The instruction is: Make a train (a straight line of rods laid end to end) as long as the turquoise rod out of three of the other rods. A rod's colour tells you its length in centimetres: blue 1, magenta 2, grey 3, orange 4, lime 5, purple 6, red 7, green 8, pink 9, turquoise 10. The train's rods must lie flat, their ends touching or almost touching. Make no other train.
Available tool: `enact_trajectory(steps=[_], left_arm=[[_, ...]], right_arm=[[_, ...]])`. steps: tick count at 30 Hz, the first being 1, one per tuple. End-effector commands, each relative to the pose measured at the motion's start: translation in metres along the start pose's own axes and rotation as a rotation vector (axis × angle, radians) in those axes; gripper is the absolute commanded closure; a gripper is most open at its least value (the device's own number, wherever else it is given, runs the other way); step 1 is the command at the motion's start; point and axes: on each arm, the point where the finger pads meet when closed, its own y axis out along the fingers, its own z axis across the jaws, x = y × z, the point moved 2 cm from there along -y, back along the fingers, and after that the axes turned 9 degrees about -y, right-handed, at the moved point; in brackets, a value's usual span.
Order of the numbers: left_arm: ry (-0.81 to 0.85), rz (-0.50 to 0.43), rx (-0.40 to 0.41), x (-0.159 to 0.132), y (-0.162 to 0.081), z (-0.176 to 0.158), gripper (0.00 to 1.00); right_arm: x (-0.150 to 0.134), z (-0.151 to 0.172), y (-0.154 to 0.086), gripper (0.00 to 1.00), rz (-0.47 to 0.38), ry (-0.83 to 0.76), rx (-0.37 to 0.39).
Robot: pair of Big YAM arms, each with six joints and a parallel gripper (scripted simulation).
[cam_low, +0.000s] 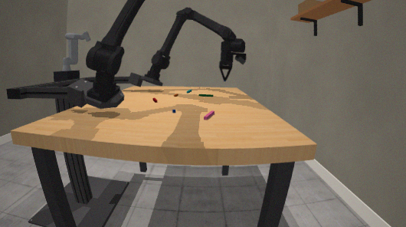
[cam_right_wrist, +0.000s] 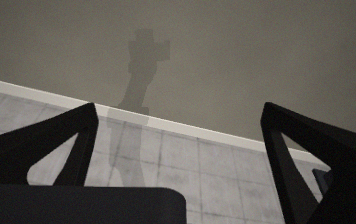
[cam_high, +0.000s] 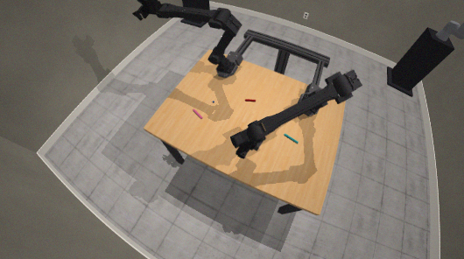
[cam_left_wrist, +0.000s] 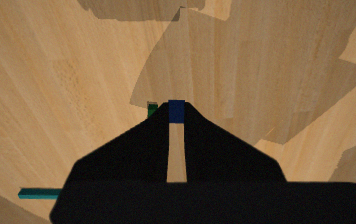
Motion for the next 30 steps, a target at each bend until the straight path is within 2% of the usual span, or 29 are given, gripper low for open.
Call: enact_trajectory(steps=[1,7,9,12,15,18,20,30], left_arm=[[0.009,-0.033,-0.039,-0.043,-0.021,-0.038,0.96],[0.082,-0.027,-0.039,-0.145,-0.019,-0.073,0.96],[0.082,-0.027,-0.039,-0.145,-0.019,-0.073,0.96],[0.131,-0.031,-0.033,-0.213,-0.016,-0.081,0.96],[0.158,-0.036,-0.029,-0.249,-0.014,-0.080,0.96],[0.165,-0.036,-0.024,-0.257,-0.012,-0.079,0.96],[0.123,-0.044,-0.052,-0.238,-0.021,-0.089,0.96],[0.145,-0.036,-0.034,-0.246,-0.017,-0.088,0.96]], right_arm=[[0.043,-0.016,0.003,0.00,-0.083,0.012,-0.036],[0.043,-0.016,0.003,0.00,-0.083,0.012,-0.036],[0.043,-0.016,0.003,0.00,-0.083,0.012,-0.036],[0.043,-0.016,0.003,0.00,-0.083,0.012,-0.036],[0.043,-0.016,0.003,0.00,-0.083,0.012,-0.036],[0.043,-0.016,0.003,0.00,-0.083,0.012,-0.036],[0.043,-0.016,0.003,0.00,-0.083,0.012,-0.036],[0.043,-0.016,0.003,0.00,-0.083,0.012,-0.036]])
